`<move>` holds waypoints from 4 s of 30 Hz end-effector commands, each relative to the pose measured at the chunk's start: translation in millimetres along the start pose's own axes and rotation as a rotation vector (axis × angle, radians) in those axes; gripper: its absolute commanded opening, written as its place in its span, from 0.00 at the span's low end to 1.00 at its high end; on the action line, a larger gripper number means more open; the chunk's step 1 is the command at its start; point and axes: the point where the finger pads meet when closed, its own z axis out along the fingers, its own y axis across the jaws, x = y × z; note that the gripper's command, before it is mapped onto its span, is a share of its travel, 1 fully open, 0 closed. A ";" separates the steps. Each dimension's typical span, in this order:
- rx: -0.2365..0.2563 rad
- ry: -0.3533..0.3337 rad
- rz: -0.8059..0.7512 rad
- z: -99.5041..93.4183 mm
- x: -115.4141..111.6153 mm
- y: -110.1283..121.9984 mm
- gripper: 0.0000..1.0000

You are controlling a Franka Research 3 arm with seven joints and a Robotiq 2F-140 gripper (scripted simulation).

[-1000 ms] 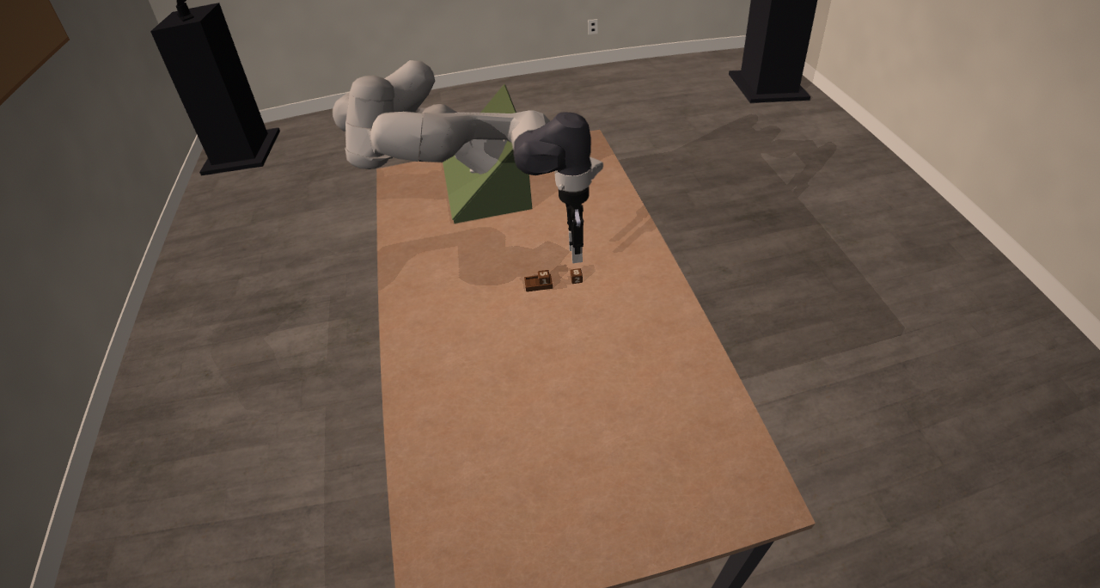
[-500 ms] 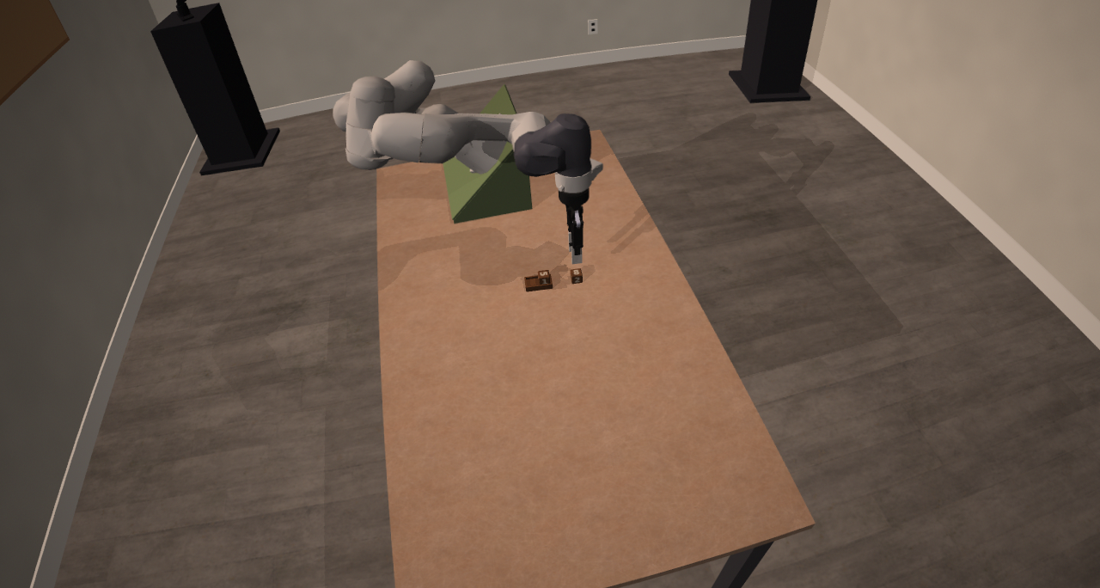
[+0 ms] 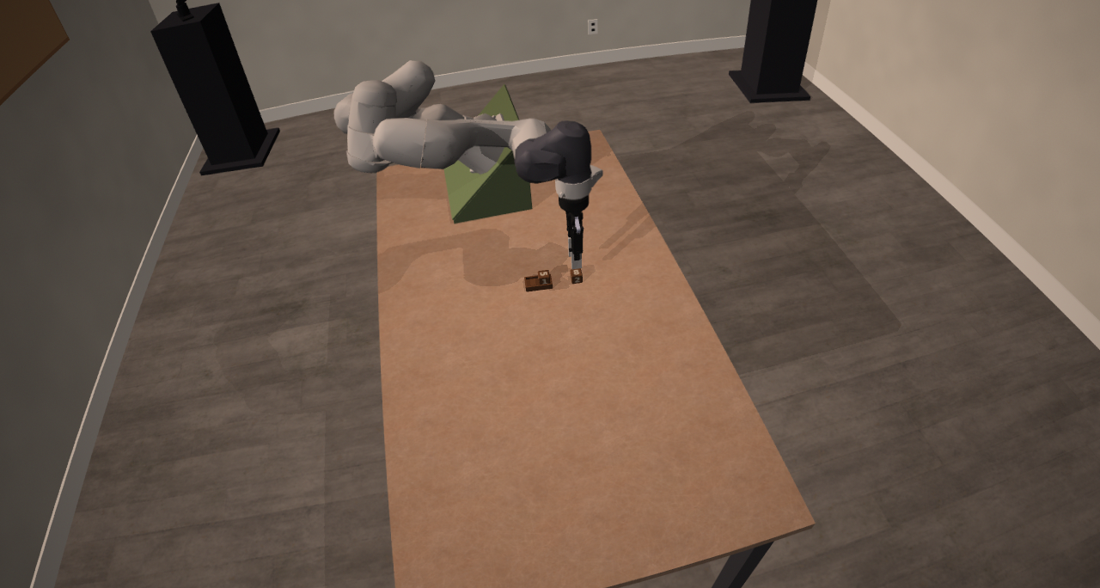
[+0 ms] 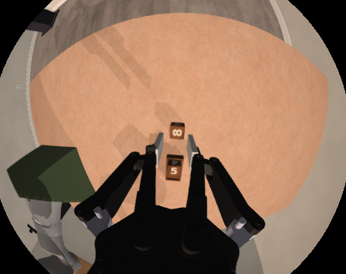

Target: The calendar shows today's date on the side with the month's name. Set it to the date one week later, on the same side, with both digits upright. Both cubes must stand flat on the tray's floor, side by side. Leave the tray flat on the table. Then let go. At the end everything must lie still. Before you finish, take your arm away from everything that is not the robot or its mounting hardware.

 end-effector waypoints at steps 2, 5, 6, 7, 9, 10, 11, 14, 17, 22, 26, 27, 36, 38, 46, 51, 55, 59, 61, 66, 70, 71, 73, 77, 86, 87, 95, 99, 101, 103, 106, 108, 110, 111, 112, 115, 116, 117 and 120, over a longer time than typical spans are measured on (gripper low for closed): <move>-0.002 0.006 0.002 4.8 1.6 2.3 0.28; -0.002 0.006 0.002 9.6 1.7 2.3 0.28; -0.002 0.006 0.002 11.2 1.7 2.4 0.28; -0.002 0.006 0.002 12.7 1.7 2.4 0.28; -0.002 0.006 0.002 15.6 1.7 2.4 0.28; -0.002 0.006 0.002 16.9 1.7 2.5 0.28; -0.002 0.006 0.002 18.2 1.8 2.5 0.28; -0.002 0.006 0.002 21.7 1.8 2.5 0.28; -0.002 0.006 0.002 23.7 1.8 2.5 0.28; -0.002 0.006 0.002 26.7 1.8 2.6 0.28; -0.002 0.006 0.002 28.3 1.9 2.6 0.28; -0.002 0.006 0.002 28.6 1.9 2.6 0.28; -0.002 0.006 0.002 29.0 1.9 2.6 0.28; -0.002 0.006 0.002 29.0 1.9 2.6 0.28; -0.002 0.006 0.002 29.0 1.9 2.6 0.28; -0.002 0.006 0.002 29.0 1.9 2.6 0.28; -0.002 0.006 0.002 29.0 1.9 2.6 0.28; -0.002 0.006 0.002 29.0 1.9 2.6 0.28; -0.002 0.006 0.002 29.0 1.9 2.6 0.28; -0.002 0.006 0.002 29.0 1.9 2.6 0.28; -0.002 0.006 0.002 29.0 1.9 2.6 0.28; -0.002 0.006 0.002 29.0 1.9 2.6 0.28; -0.002 0.006 0.002 29.0 1.9 2.8 0.28; -0.002 0.006 0.002 29.0 2.2 3.3 0.28; -0.002 0.006 0.002 29.0 2.4 3.9 0.28; -0.002 0.006 0.002 29.0 2.4 3.9 0.28; -0.002 0.006 0.002 29.0 2.4 3.9 0.28; -0.002 0.006 0.002 29.0 2.4 3.9 0.28; -0.002 0.006 0.002 29.0 2.4 3.9 0.28; -0.002 0.006 0.002 29.0 2.4 3.9 0.28; -0.002 0.006 0.002 29.0 2.4 3.9 0.28; -0.002 0.006 0.002 29.0 2.4 3.9 0.28; -0.002 0.006 0.002 29.0 2.4 3.9 0.28; -0.002 0.006 0.002 29.0 2.4 3.9 0.28; -0.002 0.006 0.002 29.0 2.4 3.9 0.28; -0.002 0.006 0.002 29.0 2.4 3.9 0.28; -0.002 0.006 0.002 29.0 2.4 3.9 0.28; -0.002 0.006 0.002 29.0 2.4 3.9 0.28; -0.002 0.006 0.002 29.0 2.4 3.9 0.28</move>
